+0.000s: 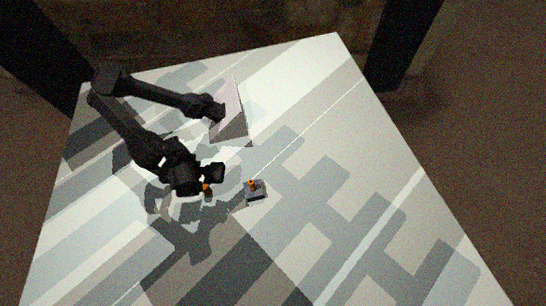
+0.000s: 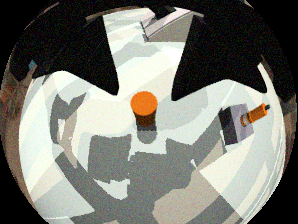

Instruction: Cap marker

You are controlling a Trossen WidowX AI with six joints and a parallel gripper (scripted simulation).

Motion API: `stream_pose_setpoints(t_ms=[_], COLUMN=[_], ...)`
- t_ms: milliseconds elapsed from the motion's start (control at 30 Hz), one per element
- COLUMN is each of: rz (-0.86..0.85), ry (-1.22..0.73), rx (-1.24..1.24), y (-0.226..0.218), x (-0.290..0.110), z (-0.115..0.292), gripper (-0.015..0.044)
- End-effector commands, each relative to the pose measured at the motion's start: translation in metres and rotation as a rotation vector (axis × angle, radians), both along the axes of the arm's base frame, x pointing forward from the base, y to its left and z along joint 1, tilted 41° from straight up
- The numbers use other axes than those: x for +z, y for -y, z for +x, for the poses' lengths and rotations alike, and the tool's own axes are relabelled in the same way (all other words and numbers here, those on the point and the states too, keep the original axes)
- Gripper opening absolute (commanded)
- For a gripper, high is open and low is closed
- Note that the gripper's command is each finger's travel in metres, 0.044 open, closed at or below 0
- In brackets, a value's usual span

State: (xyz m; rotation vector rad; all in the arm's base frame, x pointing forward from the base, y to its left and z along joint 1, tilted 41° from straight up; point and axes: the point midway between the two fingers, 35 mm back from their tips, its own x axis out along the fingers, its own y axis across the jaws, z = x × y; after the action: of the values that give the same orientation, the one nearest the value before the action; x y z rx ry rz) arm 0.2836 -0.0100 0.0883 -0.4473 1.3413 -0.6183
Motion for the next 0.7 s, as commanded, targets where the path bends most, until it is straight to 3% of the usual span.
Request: stream_pose_setpoints(t_ms=[0,667], rz=[-0.005,-0.004], ry=[0.0,0.0], rx=[0.006,0.004], y=[0.003,0.024], x=[-0.004,-0.027], z=[0.001,0.005], gripper=[0.0246,0.0246])
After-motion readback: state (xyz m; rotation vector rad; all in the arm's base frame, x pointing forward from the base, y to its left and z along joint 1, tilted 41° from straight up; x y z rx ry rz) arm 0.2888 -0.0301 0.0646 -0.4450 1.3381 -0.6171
